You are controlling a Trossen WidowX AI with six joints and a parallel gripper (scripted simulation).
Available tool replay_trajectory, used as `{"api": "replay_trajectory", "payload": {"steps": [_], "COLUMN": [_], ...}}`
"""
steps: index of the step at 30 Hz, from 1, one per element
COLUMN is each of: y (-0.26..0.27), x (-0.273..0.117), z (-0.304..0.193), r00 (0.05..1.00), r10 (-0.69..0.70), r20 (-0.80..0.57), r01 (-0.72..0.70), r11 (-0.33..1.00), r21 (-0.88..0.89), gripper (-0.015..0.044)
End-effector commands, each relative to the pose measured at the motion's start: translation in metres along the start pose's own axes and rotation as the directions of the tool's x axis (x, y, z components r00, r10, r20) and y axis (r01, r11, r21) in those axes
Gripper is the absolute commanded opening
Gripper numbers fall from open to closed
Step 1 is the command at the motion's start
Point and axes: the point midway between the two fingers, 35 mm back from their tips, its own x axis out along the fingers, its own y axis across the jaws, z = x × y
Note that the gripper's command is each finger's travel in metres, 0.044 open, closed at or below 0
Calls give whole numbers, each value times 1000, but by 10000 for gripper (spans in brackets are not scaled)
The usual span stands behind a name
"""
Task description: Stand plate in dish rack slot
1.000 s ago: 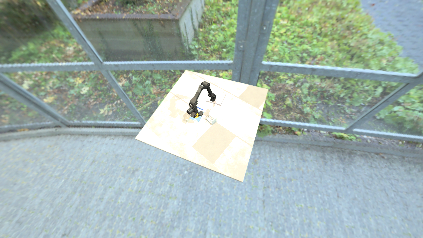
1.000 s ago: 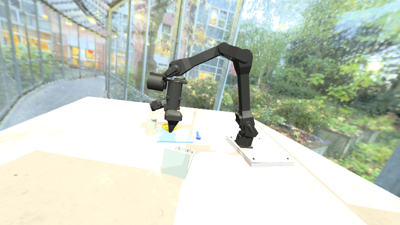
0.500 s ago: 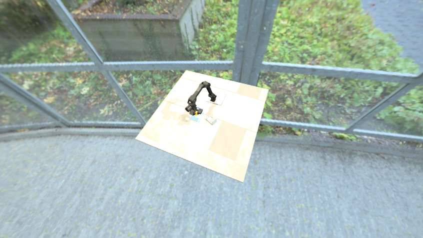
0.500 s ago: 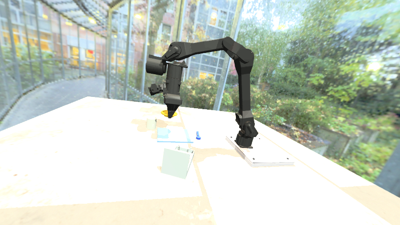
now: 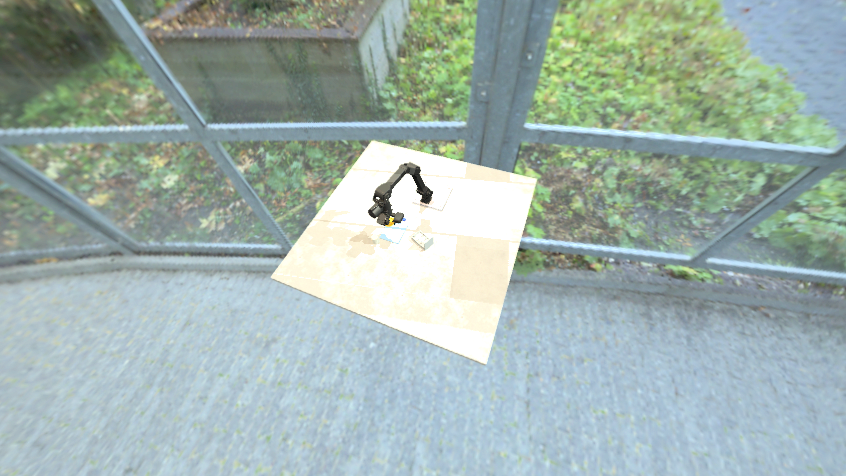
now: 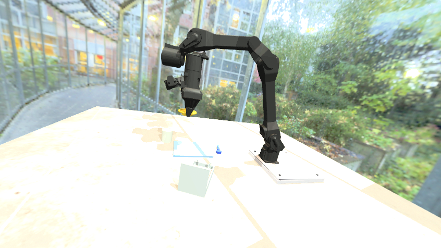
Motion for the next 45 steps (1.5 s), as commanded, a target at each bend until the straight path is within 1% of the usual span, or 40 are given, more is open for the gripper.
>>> {"api": "replay_trajectory", "payload": {"steps": [1,8,12,20,25,30,33,45], "y": [0,0,6,70,98,99,101,113], "x": [-10,-29,-31,-33,-30,-30,-24,20], "z": [1,0,-3,-42,-69,-70,-66,-36], "r00": [1000,1000,1000,1000,1000,1000,999,960], "r10": [3,3,3,9,12,14,40,264], "r20": [1,-1,-1,-4,-7,-6,2,92], "r01": [-3,-3,-3,-8,-8,-10,-37,-280], "r11": [1000,1000,1000,962,915,913,917,922], "r21": [-4,-4,17,272,404,409,398,267], "gripper": [0,0,0,0,0,0,0,0]}}
